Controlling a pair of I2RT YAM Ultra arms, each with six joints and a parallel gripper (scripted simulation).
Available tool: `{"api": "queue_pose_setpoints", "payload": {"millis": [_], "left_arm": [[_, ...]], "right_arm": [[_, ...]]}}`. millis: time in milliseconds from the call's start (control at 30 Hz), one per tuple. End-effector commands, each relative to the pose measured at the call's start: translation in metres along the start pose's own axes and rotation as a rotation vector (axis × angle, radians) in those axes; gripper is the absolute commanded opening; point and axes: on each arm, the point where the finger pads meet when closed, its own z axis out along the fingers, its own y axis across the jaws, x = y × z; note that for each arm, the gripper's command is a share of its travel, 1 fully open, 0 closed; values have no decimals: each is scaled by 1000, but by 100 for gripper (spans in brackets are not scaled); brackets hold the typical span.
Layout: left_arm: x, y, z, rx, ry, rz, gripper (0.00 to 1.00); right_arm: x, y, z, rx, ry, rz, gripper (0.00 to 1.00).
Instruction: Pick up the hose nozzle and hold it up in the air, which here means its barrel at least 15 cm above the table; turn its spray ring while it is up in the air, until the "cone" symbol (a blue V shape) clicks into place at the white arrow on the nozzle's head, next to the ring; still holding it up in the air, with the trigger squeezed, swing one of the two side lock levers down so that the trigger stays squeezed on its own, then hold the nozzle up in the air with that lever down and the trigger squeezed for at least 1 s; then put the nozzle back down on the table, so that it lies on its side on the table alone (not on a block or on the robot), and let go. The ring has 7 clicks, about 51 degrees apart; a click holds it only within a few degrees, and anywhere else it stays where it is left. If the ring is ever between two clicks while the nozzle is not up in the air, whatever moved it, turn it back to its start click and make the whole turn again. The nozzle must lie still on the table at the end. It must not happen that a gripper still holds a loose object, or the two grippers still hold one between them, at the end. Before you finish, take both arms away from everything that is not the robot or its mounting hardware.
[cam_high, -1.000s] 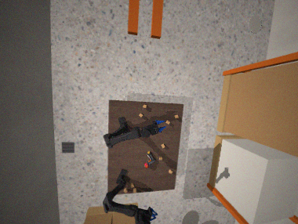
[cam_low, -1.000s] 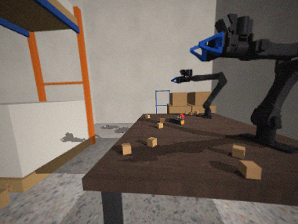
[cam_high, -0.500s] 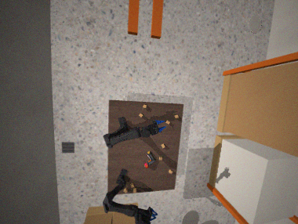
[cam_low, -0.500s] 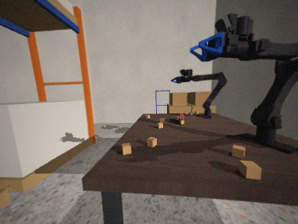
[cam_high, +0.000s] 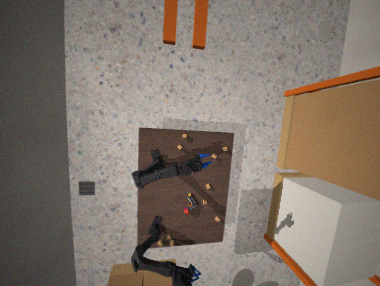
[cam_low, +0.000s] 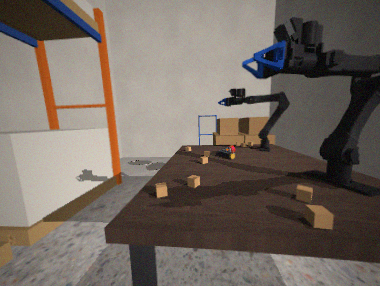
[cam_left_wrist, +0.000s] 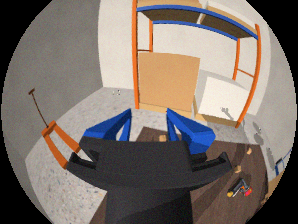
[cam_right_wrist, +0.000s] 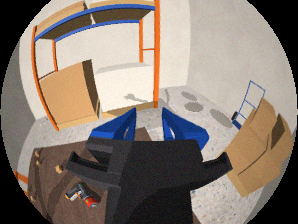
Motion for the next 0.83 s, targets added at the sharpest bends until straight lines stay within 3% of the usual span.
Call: {"api": "queue_pose_setpoints", "payload": {"millis": [0, 800], "left_arm": [[-19, 2, -9, -8, -46, -8, 51], [-22, 3, -9, -10, -50, -8, 51]], "right_arm": [[-35, 6, -8, -18, -84, 3, 37], [-38, -2, -8, 4, -90, 3, 37]]}}
